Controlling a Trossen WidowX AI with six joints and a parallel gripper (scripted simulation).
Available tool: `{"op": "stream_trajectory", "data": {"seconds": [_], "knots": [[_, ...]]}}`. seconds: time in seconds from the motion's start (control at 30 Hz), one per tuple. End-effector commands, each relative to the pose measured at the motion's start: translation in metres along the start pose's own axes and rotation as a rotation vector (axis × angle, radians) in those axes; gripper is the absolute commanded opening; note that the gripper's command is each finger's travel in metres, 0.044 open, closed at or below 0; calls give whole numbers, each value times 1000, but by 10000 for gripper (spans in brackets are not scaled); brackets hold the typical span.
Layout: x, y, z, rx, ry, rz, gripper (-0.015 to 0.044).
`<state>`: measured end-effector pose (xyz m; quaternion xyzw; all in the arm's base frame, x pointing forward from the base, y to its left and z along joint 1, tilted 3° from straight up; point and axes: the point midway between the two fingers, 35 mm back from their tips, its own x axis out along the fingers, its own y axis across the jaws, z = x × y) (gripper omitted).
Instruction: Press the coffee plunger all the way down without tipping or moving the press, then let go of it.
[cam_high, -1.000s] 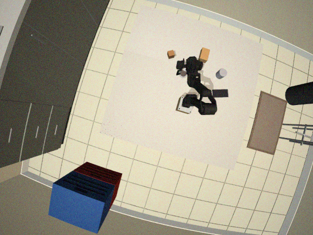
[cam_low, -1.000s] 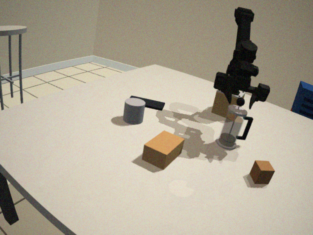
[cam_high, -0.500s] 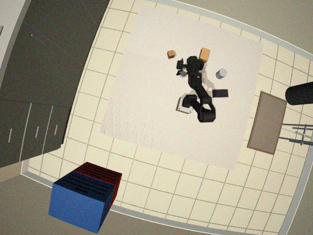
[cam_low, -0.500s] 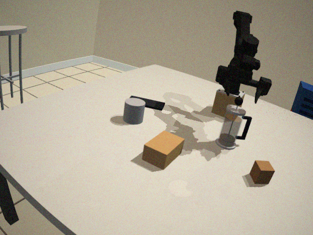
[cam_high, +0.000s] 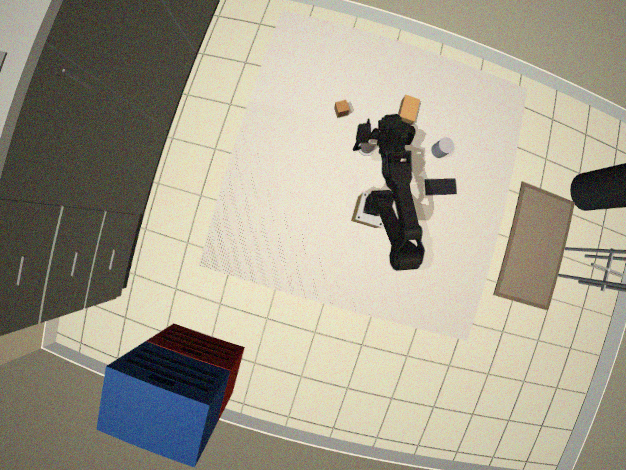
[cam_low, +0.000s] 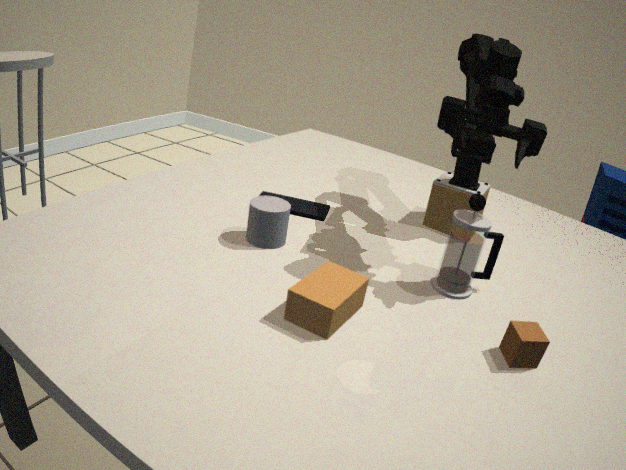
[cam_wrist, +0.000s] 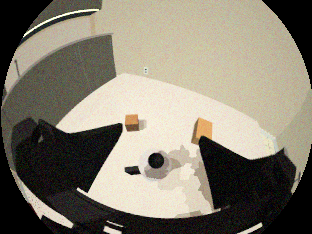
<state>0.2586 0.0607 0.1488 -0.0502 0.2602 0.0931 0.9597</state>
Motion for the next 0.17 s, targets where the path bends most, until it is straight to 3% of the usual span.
{"op": "stream_trajectory", "data": {"seconds": [0.0,0.13], "knots": [[-5,-1,1,4,2,-5,440],[-5,-1,1,4,2,-5,440]]}}
